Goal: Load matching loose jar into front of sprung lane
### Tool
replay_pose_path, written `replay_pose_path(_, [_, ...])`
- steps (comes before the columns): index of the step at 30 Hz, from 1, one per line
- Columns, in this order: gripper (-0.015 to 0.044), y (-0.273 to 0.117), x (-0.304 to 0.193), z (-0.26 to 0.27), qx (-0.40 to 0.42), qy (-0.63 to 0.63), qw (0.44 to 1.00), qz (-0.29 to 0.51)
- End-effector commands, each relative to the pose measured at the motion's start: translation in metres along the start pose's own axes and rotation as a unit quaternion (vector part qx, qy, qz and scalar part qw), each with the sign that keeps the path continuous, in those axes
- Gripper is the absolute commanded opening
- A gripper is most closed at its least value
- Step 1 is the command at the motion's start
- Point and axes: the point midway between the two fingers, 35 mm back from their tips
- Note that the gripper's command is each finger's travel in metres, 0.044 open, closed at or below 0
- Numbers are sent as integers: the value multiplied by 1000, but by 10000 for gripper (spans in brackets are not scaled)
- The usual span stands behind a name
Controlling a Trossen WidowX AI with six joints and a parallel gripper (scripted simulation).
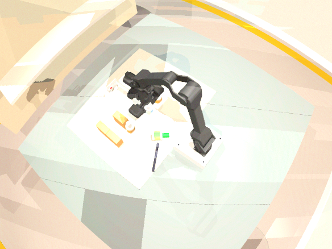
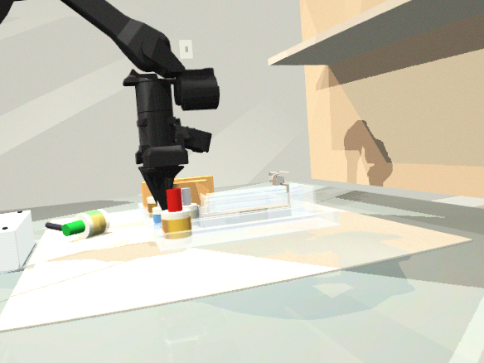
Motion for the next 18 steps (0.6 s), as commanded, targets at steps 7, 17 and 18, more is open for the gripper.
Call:
replay_pose_path(7, [275,-7,-11,-2,-1,1,1000,-1])
replay_pose_path(17, [275,-8,-45,-6,-1,1,1000,0])
replay_pose_path(18, [275,-8,-49,-7,-1,1,1000,0])
Point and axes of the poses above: the point midway between the two fingers, 35 mm back from their tips, its own y axis out along the fingers, its own z axis across the jaws, x = y × z, and after that the axes turned 8 degrees about y, right-handed
